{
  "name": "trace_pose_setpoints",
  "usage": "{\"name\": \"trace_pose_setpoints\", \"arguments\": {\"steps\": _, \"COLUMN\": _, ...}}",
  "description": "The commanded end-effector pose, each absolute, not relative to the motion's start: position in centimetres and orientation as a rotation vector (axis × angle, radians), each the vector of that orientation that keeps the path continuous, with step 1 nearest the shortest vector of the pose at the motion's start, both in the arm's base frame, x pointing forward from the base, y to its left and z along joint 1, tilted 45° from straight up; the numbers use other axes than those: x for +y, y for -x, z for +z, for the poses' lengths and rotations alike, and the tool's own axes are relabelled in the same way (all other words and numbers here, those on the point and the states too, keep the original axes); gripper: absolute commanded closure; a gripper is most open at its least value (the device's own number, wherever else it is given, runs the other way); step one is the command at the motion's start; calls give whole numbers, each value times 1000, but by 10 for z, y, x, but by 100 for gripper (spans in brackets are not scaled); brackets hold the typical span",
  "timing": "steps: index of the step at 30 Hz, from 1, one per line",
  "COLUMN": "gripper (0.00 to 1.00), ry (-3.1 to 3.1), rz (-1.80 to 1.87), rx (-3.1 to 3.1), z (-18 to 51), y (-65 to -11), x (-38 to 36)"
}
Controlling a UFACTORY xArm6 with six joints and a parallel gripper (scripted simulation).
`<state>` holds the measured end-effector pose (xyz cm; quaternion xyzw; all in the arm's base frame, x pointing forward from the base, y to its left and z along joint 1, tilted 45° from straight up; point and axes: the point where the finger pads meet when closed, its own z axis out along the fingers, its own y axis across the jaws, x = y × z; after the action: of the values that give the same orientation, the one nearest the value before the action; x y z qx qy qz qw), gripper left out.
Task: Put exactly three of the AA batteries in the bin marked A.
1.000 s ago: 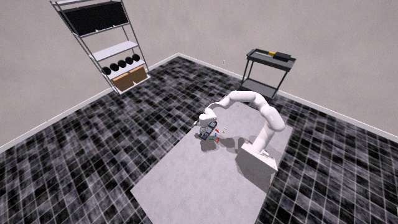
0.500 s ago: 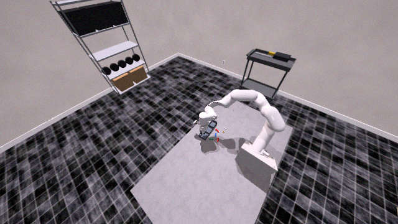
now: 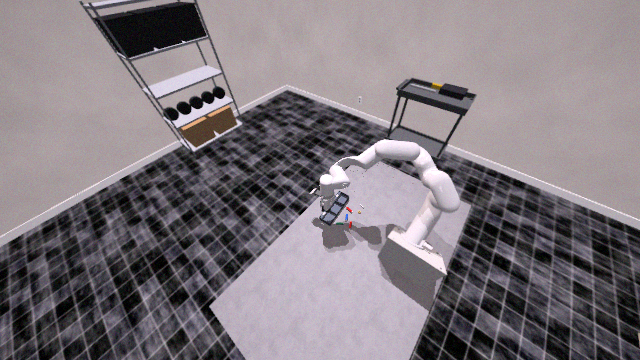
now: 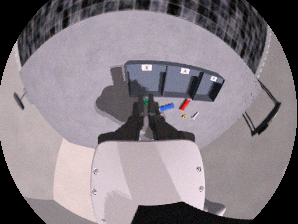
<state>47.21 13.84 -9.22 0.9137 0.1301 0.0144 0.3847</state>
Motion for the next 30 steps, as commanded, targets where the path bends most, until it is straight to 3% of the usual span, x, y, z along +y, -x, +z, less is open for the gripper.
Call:
{"name": "trace_pose_setpoints", "arguments": {"steps": 1, "gripper": 93, "ry": -2329, "rz": 41, "rx": 331, "z": -60, "y": -467, "x": 170}}
{"name": "trace_pose_setpoints", "arguments": {"steps": 7, "gripper": 93, "ry": -2329, "rz": 41, "rx": 331, "z": -24, "y": -461, "x": 205}}
{"name": "trace_pose_setpoints", "arguments": {"steps": 22, "gripper": 93, "ry": -2329, "rz": 41, "rx": 331, "z": -20, "y": -460, "x": 210}}
{"name": "trace_pose_setpoints", "arguments": {"steps": 23, "gripper": 72, "ry": -2337, "rz": 66, "rx": 273, "z": -21, "y": -457, "x": 203}}
{"name": "trace_pose_setpoints", "arguments": {"steps": 30, "gripper": 72, "ry": -2357, "rz": 157, "rx": 45, "z": -29, "y": -440, "x": 165}}
